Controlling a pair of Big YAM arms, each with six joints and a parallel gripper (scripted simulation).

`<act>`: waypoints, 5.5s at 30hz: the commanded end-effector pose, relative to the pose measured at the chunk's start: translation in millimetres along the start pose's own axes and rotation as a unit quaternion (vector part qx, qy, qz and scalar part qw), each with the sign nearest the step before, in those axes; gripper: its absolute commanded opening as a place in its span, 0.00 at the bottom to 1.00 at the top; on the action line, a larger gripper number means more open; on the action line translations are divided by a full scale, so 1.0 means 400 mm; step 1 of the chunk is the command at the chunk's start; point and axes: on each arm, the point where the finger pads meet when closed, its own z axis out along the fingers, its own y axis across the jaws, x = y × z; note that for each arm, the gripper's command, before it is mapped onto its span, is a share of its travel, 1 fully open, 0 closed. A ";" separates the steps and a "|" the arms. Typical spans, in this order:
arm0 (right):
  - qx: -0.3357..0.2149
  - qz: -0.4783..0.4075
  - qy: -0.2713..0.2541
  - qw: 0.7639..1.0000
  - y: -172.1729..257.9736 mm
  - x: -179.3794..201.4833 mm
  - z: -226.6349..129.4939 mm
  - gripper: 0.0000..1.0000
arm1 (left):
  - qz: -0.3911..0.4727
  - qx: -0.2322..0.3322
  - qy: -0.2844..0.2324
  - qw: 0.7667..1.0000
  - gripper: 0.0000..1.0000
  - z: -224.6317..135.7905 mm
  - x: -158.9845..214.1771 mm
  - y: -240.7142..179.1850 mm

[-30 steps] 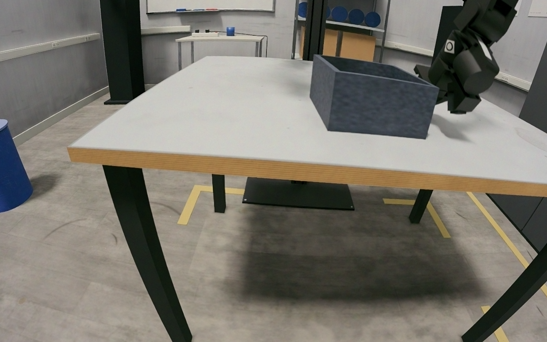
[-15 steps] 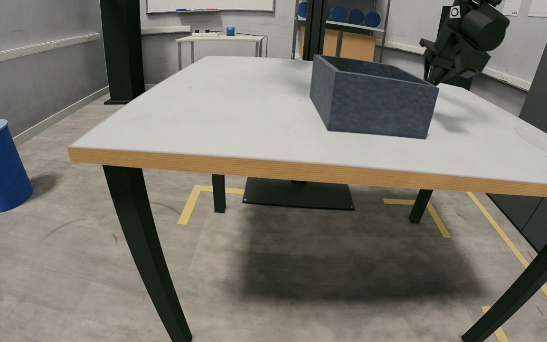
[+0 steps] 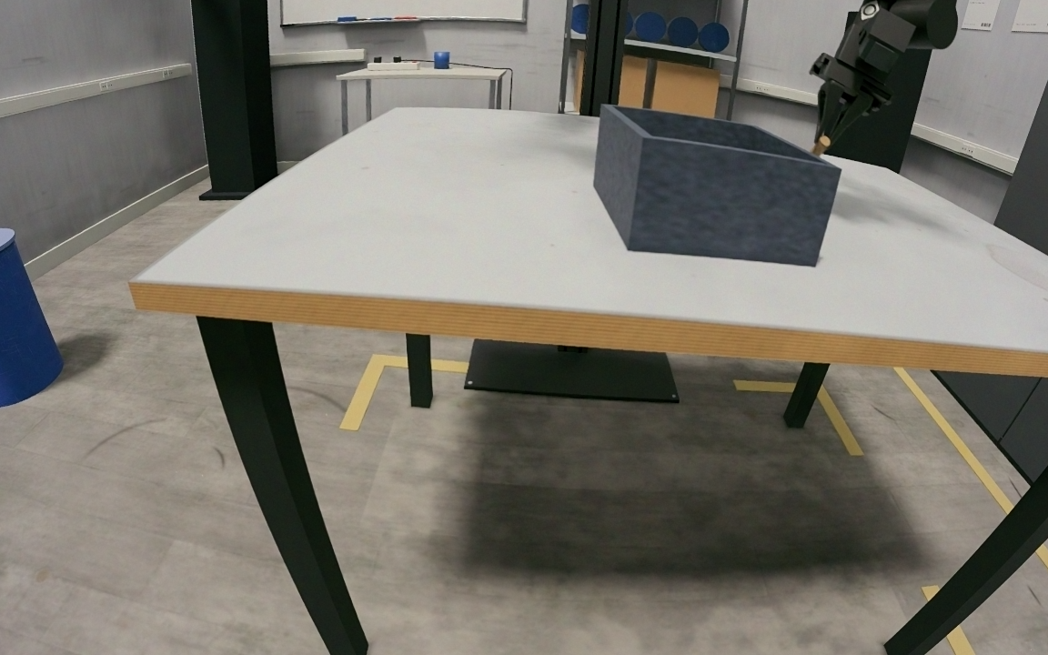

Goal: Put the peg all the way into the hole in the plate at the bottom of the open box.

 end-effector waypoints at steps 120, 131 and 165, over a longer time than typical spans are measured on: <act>0.007 0.003 0.002 1.000 0.006 -0.008 -0.004 1.00 | 0.195 -0.027 -0.134 0.971 1.00 -0.089 0.056 -0.018; 0.007 0.003 0.002 1.000 0.006 -0.008 -0.004 1.00 | 0.210 -0.037 -0.137 0.967 0.89 -0.075 0.029 -0.006; 0.007 0.003 0.002 1.000 0.006 -0.008 -0.004 1.00 | 0.287 -0.038 0.009 0.957 0.33 0.023 0.058 0.017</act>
